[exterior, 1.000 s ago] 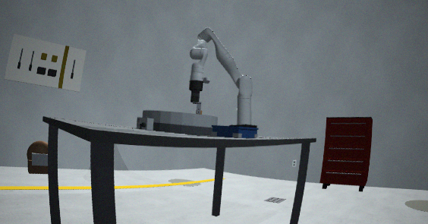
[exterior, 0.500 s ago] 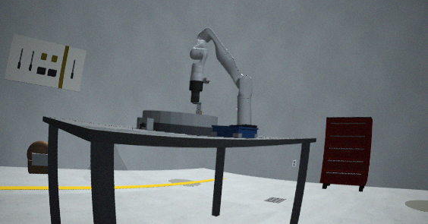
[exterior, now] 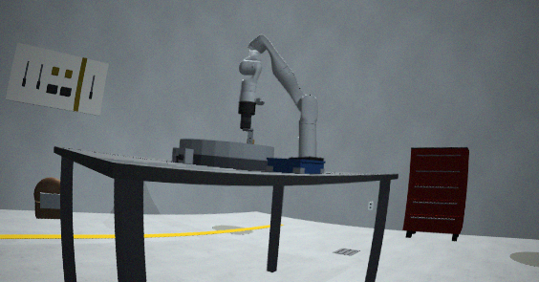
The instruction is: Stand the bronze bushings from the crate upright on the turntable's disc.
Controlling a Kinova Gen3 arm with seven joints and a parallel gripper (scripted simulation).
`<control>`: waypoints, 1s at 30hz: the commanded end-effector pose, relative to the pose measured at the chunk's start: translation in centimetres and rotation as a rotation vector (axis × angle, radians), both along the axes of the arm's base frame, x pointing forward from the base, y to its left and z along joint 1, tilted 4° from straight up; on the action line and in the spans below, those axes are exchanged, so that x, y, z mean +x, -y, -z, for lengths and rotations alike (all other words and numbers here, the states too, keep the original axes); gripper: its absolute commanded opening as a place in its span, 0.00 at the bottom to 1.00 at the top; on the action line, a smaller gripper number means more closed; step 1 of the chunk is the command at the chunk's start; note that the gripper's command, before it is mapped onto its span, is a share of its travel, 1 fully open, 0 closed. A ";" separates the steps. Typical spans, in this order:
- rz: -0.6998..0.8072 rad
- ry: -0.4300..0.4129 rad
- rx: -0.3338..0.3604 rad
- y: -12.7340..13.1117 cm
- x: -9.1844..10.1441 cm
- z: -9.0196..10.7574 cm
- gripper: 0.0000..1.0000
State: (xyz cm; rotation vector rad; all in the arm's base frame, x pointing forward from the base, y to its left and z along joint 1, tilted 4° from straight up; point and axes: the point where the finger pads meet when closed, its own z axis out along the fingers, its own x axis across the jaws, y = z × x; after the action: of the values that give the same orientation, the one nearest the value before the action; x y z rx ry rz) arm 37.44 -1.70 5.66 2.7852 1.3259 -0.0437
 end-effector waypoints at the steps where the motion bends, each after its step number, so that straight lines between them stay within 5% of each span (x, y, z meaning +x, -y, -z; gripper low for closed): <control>1: 0.004 0.002 0.001 -0.1 0.0 0.1 0.00; 30: 0.010 0.002 -0.003 0.2 0.0 2.2 0.00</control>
State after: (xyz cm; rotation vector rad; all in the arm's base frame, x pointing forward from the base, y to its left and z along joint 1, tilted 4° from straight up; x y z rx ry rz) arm 37.52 -2.05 4.15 2.7858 1.3138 -0.0424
